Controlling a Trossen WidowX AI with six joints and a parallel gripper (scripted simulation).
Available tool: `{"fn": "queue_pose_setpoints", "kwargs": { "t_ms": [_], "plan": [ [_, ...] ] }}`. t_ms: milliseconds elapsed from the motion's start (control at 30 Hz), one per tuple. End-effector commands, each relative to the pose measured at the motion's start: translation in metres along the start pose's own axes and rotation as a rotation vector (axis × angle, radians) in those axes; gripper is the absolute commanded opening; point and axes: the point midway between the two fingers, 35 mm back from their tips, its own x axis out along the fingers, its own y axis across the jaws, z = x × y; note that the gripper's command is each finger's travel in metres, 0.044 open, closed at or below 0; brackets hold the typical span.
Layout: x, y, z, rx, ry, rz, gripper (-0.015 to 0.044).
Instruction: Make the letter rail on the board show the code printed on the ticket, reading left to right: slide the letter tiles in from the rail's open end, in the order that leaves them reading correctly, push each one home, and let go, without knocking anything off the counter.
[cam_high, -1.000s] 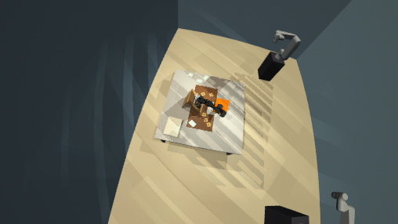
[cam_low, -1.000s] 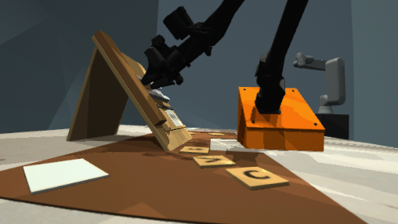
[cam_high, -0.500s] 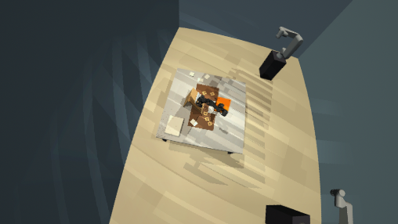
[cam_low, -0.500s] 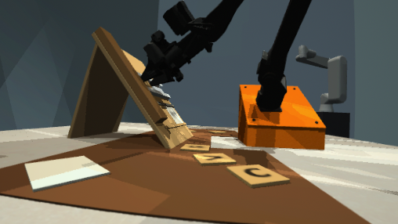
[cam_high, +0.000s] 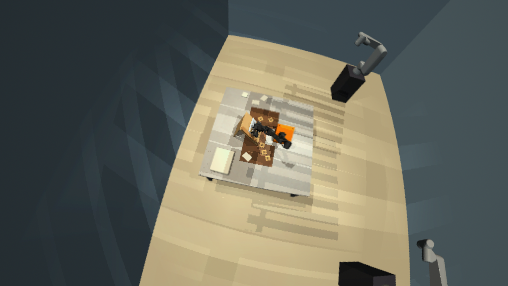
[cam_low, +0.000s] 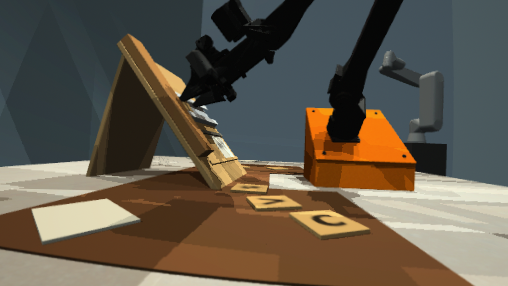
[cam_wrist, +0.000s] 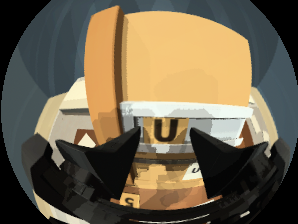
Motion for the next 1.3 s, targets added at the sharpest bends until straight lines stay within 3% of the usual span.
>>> {"fn": "queue_pose_setpoints", "kwargs": {
  "t_ms": [0,1267],
  "plan": [
    [-0.006,0.000,-0.002,-0.003,0.004,0.001,0.0295],
    [-0.026,-0.003,0.001,-0.003,0.005,0.000,0.0295]
  ]
}}
